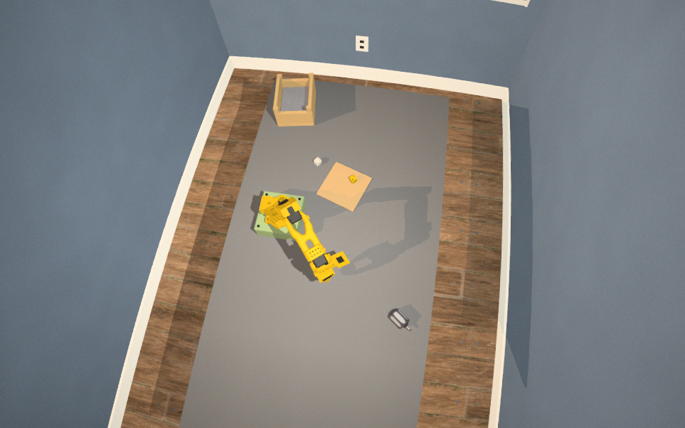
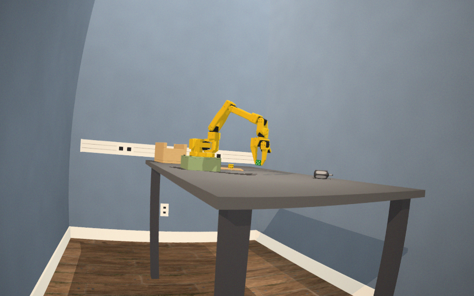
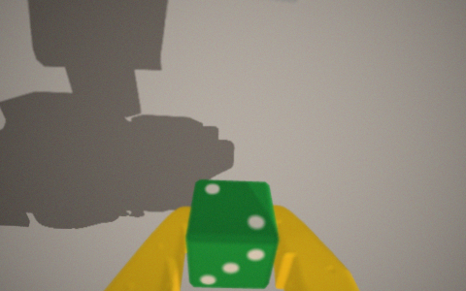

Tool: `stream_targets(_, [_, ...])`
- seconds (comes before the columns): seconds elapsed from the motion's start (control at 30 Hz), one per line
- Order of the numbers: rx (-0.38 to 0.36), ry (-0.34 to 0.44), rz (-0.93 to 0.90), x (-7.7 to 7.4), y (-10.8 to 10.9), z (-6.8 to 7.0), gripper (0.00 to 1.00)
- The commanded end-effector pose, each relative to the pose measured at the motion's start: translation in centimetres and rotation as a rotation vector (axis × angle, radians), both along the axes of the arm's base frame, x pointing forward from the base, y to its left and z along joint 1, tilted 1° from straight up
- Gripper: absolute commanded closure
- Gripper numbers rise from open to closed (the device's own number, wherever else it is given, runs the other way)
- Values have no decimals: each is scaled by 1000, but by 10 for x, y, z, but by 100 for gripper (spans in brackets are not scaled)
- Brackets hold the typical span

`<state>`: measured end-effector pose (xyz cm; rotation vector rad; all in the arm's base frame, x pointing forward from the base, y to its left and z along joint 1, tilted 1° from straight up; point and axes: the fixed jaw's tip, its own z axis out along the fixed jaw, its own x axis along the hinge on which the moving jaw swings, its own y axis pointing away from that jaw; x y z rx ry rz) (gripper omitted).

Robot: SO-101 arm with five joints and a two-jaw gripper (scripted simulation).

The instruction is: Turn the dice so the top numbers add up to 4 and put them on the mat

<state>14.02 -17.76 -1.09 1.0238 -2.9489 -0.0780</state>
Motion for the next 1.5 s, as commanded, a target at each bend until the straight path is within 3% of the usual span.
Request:
stream_targets(0.0, [-26,-23,10,3,-4,8,100])
stream_targets(0.2, [-24,-23,92,10,16,9,100])
stream_targets(0.4, [-20,-24,271,15,61,8,100])
stream_targets(0.47, [-20,-24,271,15,61,8,100])
stream_targets(0.63, [-17,-23,425,8,99,5,100])
stream_targets(0.77, [-15,-23,506,1,117,2,100])
stream_targets(1.47, [-15,-23,537,-3,123,1,100])
